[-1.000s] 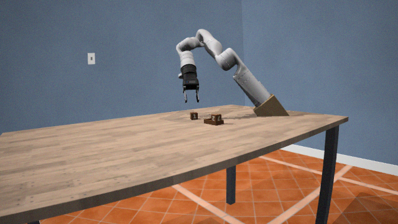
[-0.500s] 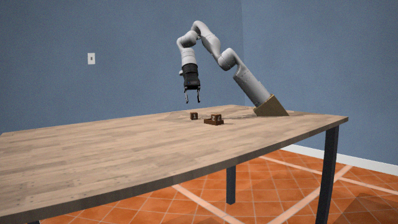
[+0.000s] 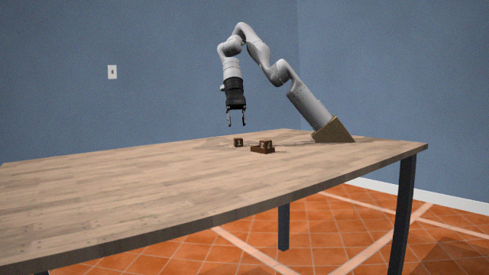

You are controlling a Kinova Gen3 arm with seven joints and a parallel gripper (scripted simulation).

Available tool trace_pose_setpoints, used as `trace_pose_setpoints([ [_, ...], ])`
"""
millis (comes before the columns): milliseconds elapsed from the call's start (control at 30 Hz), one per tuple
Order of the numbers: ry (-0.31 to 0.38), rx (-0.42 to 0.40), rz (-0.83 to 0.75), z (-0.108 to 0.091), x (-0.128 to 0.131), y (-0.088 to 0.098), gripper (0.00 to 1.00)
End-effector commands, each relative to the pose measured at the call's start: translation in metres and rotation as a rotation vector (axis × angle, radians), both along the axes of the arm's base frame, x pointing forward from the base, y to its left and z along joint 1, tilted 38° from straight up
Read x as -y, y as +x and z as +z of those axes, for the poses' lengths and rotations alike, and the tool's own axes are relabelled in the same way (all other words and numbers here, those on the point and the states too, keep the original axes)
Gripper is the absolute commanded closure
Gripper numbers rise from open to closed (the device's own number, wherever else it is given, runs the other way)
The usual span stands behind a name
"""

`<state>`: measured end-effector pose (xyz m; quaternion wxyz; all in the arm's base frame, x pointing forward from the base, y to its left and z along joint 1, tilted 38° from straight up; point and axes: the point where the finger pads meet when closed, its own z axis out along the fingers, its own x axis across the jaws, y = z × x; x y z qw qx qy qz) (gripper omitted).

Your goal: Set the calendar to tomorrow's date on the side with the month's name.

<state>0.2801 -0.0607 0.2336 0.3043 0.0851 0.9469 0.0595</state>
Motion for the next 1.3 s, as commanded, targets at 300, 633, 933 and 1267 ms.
trace_pose_setpoints([
  [300, -0.140, -0.038, -0.090, -0.0006, -0.0003, 0.0000, 0.00],
  [633, -0.184, -0.048, -0.119, -0.0025, -0.0021, 0.0000, 0.00],
  [933, -0.194, -0.052, -0.126, -0.0024, -0.0021, 0.0001, 0.00],
  [1267, -0.284, -0.078, -0.192, -0.0018, -0.0019, 0.0005, 0.00],
])
